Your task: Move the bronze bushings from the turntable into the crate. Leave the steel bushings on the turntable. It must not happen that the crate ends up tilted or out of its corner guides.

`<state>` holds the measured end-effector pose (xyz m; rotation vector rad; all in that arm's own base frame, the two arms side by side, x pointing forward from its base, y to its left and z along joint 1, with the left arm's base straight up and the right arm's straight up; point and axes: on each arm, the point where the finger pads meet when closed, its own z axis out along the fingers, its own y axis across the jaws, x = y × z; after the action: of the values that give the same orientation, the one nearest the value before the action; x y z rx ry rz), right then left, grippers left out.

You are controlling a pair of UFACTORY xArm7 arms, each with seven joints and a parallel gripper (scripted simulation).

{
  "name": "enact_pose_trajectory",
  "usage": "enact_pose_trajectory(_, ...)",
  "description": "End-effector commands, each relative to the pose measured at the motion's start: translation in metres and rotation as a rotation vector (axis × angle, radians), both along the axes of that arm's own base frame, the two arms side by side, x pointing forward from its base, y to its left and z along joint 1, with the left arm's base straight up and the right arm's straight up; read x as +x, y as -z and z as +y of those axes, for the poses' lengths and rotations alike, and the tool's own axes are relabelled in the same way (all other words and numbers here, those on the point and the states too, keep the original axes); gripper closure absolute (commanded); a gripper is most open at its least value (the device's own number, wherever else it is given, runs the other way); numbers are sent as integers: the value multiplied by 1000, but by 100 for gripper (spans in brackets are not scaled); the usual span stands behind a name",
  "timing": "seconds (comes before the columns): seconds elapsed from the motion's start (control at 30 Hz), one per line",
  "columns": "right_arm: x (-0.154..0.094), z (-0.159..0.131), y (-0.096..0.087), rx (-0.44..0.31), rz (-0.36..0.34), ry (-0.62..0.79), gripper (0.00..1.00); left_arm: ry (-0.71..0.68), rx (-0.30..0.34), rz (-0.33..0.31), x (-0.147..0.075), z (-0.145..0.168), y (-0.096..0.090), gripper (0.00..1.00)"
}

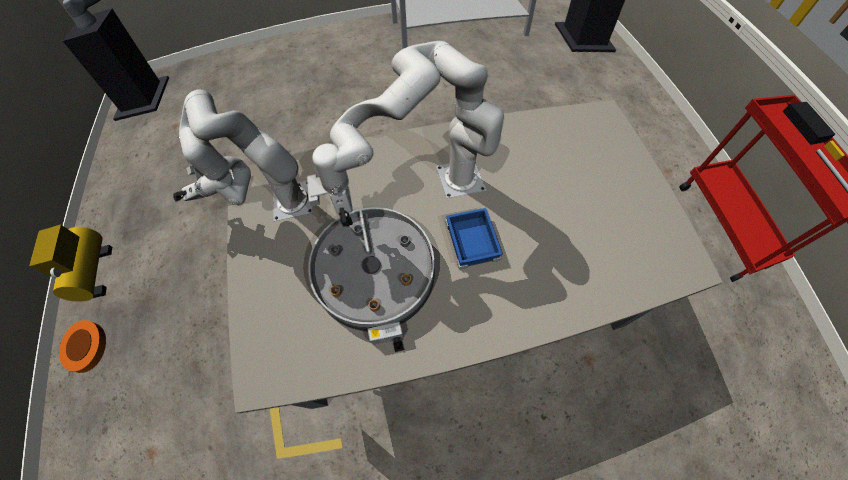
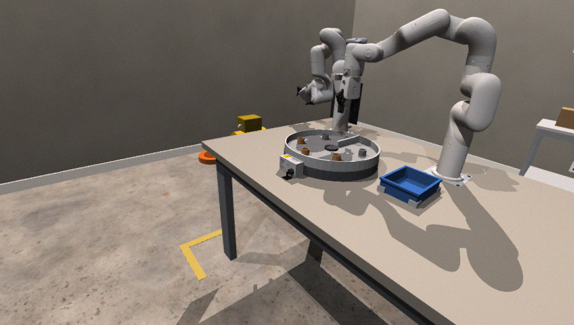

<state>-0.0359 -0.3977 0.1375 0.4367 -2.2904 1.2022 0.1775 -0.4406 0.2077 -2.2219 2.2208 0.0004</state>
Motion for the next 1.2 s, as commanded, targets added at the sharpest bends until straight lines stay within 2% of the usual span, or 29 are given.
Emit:
enact_pose_trajectory(0.0, -7, -4, -14, -34, 3, 16, 0, 0, -4, -2, 0, -1, -2, 0)
enact_pose_trajectory(0.03, -7, -4, -14, -34, 3, 16, 0, 0, -4, -2, 0, -1, -2, 0)
enact_pose_trajectory(0.07, -12, -6, -25, -60, 5, 29, 0, 0, -4, -2, 0, -1, -2, 0)
enact_pose_trajectory(0.53, -39, -12, -74, -181, 11, 94, 0, 0, -4, -2, 0, -1, -2, 0)
enact_pose_trajectory(0.6, -39, -12, -74, -181, 11, 94, 0, 0, -4, -2, 0, -1, -2, 0)
enact_pose_trajectory(0.63, -45, -12, -85, -206, 12, 108, 0, 0, -4, -2, 0, -1, -2, 0)
enact_pose_trajectory(1.1, -71, -9, -134, -327, 9, 174, 0, 0, -4, -2, 0, -1, -2, 0)
enact_pose_trajectory(1.17, -71, -9, -134, -327, 9, 174, 0, 0, -4, -2, 0, -1, -2, 0)
